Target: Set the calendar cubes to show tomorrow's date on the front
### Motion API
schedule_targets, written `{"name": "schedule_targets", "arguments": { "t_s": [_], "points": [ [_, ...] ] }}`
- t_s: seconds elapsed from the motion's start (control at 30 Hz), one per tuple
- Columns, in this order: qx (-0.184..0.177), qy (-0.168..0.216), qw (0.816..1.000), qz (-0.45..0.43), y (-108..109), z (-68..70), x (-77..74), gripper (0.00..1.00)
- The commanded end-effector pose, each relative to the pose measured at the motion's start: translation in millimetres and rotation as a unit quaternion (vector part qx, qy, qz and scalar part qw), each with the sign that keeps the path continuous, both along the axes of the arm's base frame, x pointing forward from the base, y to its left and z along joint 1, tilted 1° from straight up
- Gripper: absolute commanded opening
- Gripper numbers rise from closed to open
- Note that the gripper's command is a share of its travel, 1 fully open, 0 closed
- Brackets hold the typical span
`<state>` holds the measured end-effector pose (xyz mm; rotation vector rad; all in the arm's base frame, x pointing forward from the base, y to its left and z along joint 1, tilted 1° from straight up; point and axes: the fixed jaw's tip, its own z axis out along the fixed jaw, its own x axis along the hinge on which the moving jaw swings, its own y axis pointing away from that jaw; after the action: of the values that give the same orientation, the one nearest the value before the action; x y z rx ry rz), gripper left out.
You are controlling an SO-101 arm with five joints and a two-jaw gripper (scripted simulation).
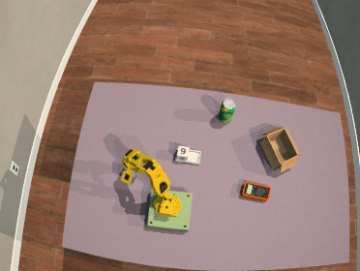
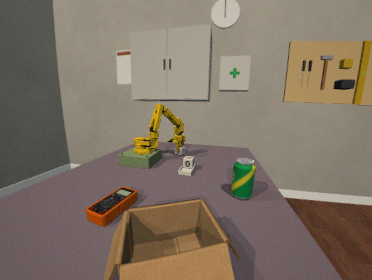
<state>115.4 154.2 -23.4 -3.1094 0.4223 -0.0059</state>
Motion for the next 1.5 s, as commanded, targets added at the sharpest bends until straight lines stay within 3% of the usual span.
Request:
{"name": "schedule_targets", "arguments": {
  "t_s": [0.0, 1.0, 1.47],
  "points": [
    [-0.01, 0.008, 1.0, 0.002, -3.4, -4.7, -4.2, 0.28],
    [-0.01, 0.008, 1.0, 0.002, -3.2, -3.6, -4.0, 0.36],
    [-0.01, 0.008, 1.0, 0.002, -0.4, 28.2, -2.0, 0.36]
  ]
}}
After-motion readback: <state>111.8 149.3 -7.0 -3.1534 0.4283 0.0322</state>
